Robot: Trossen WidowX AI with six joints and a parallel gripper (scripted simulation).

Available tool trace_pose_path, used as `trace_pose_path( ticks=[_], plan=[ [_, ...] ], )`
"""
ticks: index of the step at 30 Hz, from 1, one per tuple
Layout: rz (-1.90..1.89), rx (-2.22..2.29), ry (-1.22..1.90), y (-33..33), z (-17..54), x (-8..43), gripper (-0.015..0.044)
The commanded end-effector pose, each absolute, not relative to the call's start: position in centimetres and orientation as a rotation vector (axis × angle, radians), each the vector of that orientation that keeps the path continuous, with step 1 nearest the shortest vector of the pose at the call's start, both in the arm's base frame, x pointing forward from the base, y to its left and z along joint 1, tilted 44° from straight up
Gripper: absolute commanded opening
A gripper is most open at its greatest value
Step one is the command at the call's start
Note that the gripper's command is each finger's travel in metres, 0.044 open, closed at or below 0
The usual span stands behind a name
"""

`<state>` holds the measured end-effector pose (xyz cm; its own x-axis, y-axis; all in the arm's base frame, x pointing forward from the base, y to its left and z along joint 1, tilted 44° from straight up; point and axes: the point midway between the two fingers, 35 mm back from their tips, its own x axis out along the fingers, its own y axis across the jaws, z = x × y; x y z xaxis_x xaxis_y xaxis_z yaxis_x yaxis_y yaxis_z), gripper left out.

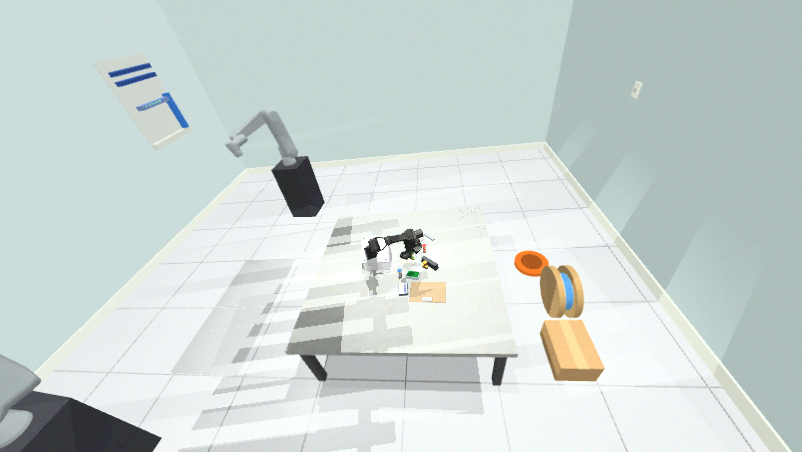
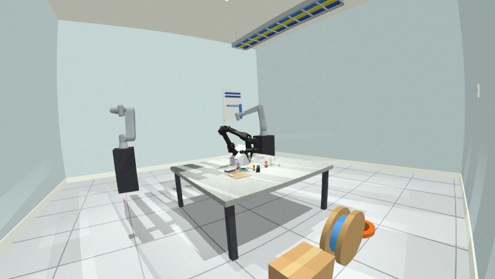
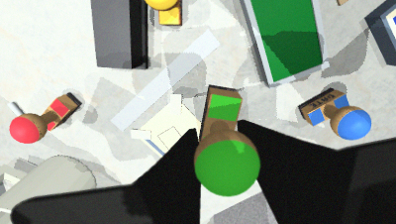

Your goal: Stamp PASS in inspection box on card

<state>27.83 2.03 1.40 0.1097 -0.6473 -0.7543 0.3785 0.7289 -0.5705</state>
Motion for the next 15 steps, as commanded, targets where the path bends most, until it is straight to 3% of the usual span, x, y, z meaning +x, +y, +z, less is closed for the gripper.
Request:
trace_pose_path(
  ticks=[1,15],
  plan=[
    [-0.684,-0.364,1.316,3.0,0.2,27.1,0.0000],
    [-0.375,-0.746,1.490,6.2,-3.3,24.7,0.0000]
  ],
)
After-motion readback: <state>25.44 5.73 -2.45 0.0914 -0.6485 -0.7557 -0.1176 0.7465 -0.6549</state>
